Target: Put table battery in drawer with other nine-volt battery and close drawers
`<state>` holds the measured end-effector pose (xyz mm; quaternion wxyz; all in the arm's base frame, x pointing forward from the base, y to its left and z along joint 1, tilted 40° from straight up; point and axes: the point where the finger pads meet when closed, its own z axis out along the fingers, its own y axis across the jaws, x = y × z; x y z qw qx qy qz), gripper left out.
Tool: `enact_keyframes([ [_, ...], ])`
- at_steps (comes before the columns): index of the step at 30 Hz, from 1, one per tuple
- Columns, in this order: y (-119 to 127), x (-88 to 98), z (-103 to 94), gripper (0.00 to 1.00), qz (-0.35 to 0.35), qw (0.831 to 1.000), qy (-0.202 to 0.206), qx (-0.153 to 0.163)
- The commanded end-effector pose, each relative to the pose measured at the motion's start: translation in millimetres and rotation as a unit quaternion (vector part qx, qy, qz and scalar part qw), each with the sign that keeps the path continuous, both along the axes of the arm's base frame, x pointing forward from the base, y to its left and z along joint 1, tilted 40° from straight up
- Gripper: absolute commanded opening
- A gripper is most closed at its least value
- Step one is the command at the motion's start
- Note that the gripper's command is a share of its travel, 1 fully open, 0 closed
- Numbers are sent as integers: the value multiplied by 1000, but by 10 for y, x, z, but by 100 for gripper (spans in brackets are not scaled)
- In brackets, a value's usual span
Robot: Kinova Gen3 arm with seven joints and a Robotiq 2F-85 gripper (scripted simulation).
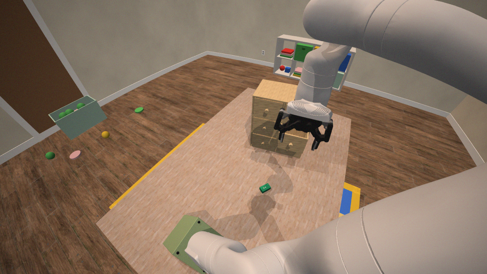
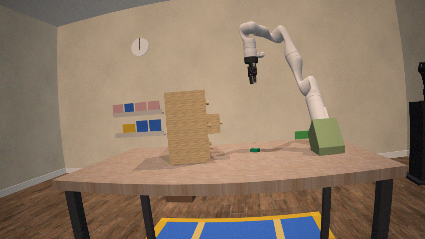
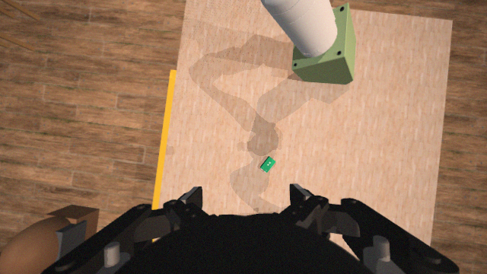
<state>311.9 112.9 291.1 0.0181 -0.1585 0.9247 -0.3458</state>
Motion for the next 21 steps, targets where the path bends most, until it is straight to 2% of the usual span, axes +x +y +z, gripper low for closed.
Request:
enact_keyframes([
  [1,108,-34,96,100,7,1000,5,1],
  [7,220,-60,234,100,7,1000,5,1],
  [16,240,-33,231,100,7,1000,5,1],
  [21,316,98,192,100,7,1000,5,1],
])
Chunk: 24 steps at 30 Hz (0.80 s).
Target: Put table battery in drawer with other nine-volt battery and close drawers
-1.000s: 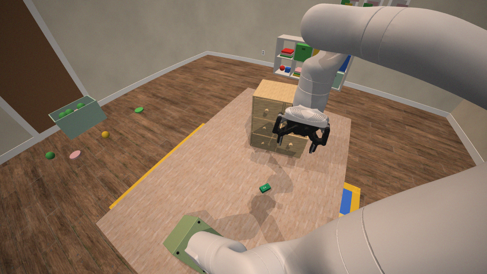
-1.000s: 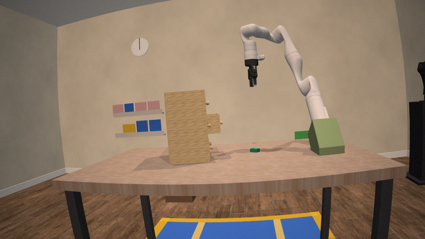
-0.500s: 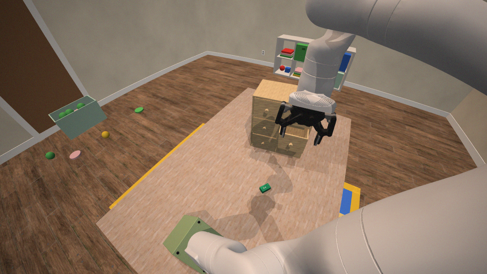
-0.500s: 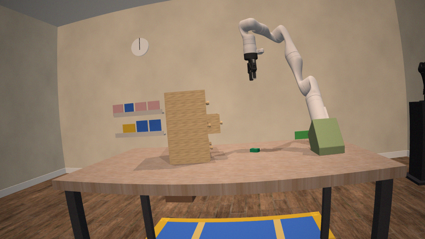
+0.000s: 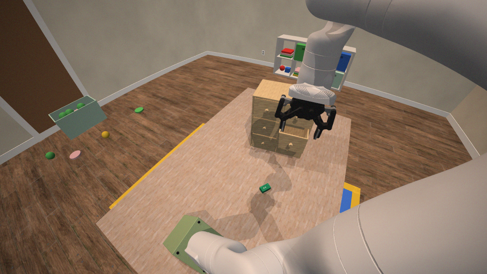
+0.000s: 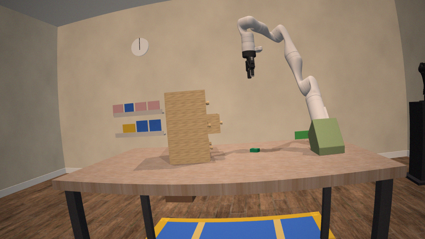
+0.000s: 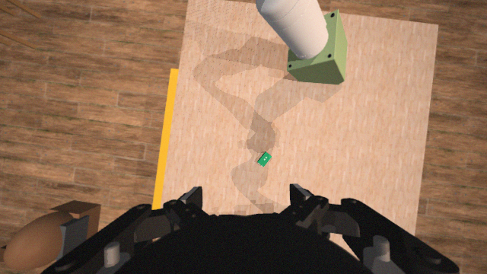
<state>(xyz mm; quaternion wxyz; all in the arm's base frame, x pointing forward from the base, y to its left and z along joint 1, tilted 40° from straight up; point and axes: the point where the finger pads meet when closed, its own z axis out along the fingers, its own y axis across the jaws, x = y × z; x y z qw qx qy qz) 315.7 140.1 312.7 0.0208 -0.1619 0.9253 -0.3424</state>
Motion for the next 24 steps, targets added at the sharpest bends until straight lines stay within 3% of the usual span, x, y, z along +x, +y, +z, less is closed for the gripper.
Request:
enact_keyframes([
  [1,66,98,-35,100,3,1000,6,-2],
  [10,275,460,-140,100,2,1000,6,-2],
  [24,352,592,-179,100,2,1000,6,-2],
])
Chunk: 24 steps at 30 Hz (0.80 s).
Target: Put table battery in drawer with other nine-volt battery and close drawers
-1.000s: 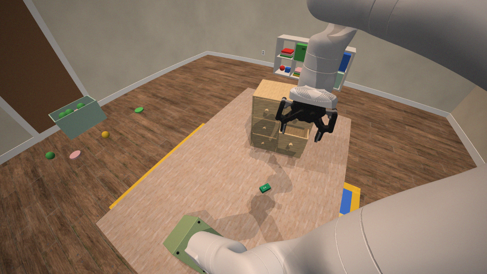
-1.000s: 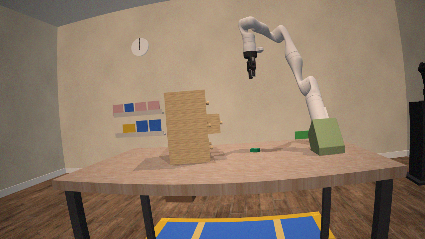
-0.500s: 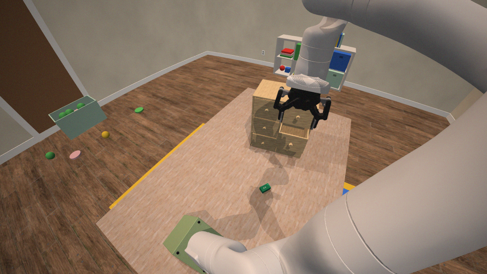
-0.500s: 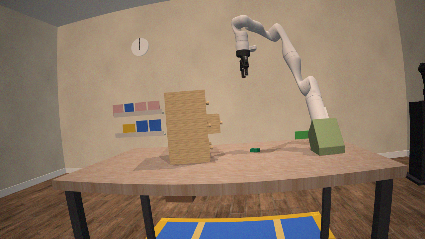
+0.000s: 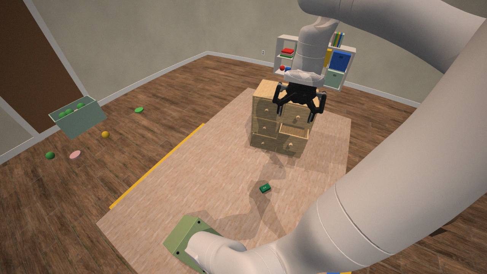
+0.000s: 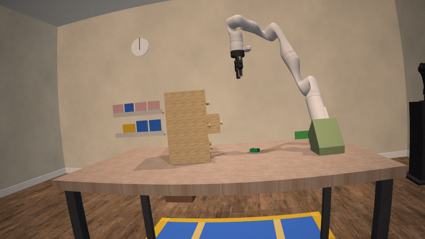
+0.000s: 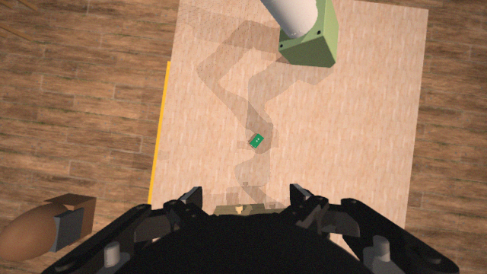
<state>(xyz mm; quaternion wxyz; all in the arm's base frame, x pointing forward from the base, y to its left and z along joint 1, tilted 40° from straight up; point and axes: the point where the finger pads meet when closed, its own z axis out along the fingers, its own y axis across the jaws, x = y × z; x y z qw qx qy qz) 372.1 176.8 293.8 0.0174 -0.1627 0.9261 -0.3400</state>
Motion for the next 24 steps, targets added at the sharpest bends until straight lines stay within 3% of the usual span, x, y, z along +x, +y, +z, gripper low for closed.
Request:
enact_keyframes([
  [1,-15,28,9,100,3,1000,2,-4],
  [24,-16,33,5,100,8,1000,6,-5],
])
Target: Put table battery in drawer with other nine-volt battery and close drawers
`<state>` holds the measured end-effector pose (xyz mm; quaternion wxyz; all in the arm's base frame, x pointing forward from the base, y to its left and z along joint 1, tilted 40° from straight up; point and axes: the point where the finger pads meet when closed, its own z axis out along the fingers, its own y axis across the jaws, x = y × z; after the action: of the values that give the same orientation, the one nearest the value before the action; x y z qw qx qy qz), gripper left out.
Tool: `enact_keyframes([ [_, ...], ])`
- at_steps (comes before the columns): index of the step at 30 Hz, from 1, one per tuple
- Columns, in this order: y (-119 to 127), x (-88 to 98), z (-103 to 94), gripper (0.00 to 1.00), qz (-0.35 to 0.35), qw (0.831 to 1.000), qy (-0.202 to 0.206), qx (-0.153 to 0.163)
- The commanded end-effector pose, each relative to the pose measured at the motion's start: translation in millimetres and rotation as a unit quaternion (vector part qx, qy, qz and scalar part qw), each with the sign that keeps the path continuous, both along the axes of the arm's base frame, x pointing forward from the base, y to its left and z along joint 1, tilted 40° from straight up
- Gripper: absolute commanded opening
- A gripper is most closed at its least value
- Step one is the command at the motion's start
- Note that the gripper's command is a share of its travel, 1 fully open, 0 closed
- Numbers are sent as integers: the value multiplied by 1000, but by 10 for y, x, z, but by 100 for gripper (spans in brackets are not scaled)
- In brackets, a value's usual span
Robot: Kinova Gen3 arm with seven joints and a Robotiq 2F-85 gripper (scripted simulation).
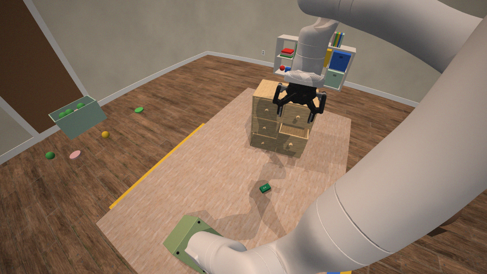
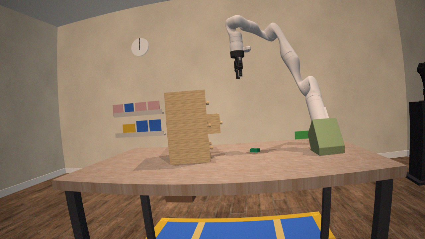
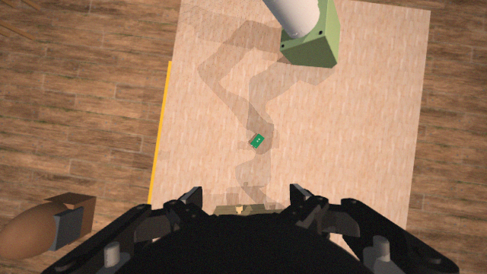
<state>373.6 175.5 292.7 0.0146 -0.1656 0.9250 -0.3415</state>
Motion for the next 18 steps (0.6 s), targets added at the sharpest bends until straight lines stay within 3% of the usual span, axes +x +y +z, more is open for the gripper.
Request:
enact_keyframes([
  [1,-3,18,15,100,6,1000,3,-3],
  [18,-8,36,1,100,24,1000,18,-7],
])
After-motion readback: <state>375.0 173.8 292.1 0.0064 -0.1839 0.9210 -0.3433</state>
